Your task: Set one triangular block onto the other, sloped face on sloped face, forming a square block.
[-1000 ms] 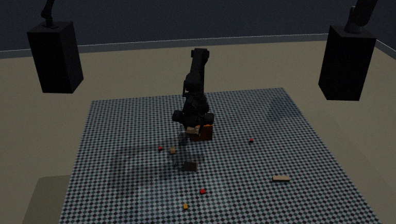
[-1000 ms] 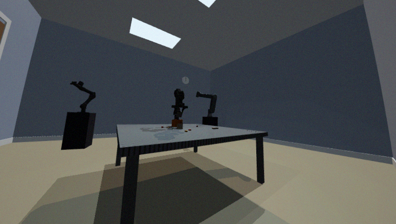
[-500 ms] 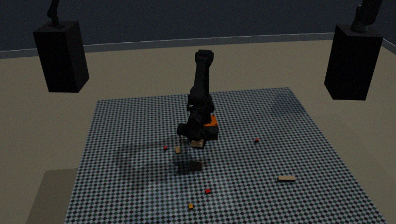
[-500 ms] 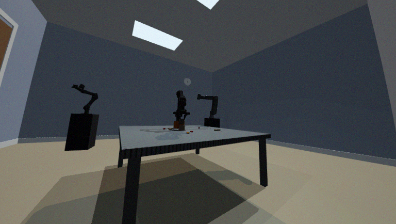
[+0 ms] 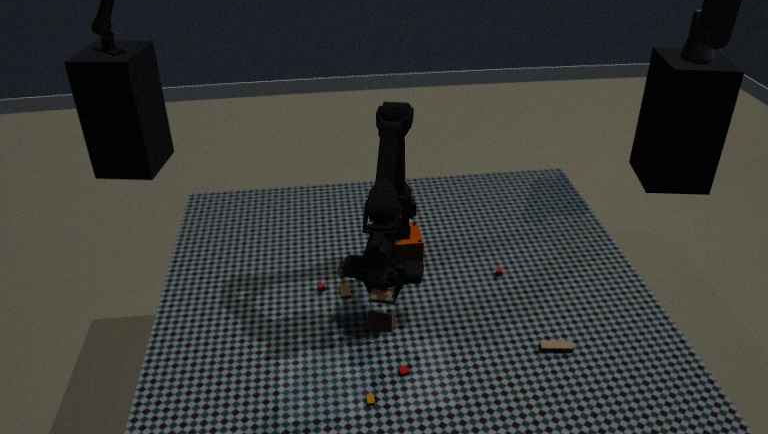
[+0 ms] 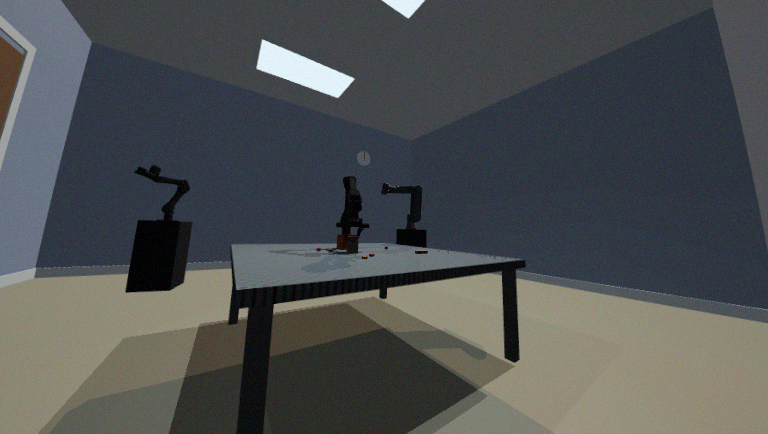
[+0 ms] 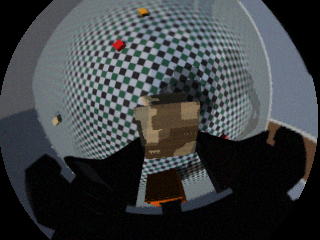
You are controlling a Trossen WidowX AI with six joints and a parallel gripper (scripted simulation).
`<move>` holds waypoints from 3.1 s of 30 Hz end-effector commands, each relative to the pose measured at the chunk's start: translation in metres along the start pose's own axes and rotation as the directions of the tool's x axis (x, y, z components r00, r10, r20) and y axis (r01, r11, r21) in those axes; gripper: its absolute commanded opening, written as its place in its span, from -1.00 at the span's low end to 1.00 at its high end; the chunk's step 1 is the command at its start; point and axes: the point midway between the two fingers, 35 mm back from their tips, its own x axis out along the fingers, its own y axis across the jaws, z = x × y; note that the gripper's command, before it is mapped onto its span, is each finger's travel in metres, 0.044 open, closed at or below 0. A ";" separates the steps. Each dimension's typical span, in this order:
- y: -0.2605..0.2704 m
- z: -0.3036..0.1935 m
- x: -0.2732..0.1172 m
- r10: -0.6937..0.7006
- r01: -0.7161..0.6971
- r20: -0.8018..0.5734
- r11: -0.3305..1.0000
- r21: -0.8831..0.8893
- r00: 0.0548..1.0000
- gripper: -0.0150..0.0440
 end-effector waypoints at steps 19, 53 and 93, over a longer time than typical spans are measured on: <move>-0.001 -0.003 0.009 -0.004 0.004 -0.020 1.000 0.002 1.000 -0.49; -0.001 -0.002 0.015 -0.007 0.008 -0.022 1.000 0.003 1.000 -0.49; -0.002 0.005 0.031 -0.009 0.009 -0.022 1.000 0.005 1.000 -0.49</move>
